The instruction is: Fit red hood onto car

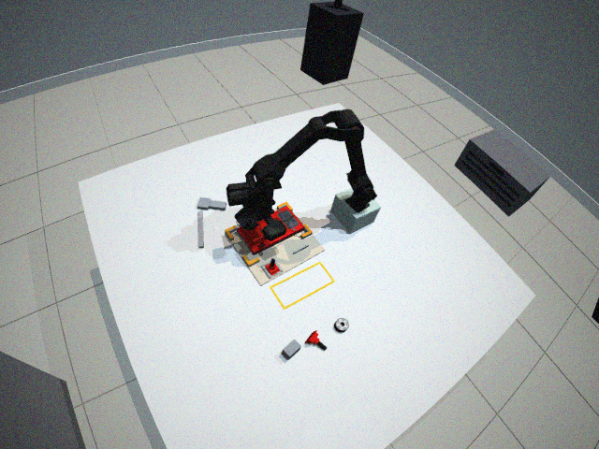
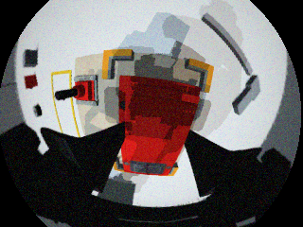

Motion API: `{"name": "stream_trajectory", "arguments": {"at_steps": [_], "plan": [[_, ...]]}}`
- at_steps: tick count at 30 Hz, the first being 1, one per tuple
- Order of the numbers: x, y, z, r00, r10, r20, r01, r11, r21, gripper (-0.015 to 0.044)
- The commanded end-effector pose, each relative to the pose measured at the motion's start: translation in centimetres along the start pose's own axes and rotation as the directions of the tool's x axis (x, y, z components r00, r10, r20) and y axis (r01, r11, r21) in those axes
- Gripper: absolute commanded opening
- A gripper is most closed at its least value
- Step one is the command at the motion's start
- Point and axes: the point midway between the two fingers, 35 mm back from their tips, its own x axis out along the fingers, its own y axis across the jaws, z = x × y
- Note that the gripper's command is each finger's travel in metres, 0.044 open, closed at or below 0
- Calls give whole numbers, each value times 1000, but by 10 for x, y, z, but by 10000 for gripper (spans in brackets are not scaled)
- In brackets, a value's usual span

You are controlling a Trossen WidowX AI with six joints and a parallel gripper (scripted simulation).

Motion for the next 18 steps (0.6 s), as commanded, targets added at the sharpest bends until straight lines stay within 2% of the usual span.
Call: {"name": "stream_trajectory", "arguments": {"at_steps": [1, 13, 18], "plan": [[0, 0, 0, 1000, 0, 0, 0, 1000, 0, 131], [0, 0, 0, 1000, 0, 0, 0, 1000, 0, 440], [-6, 0, 1, 1000, 0, -1, 0, 1000, 0, 440]]}}
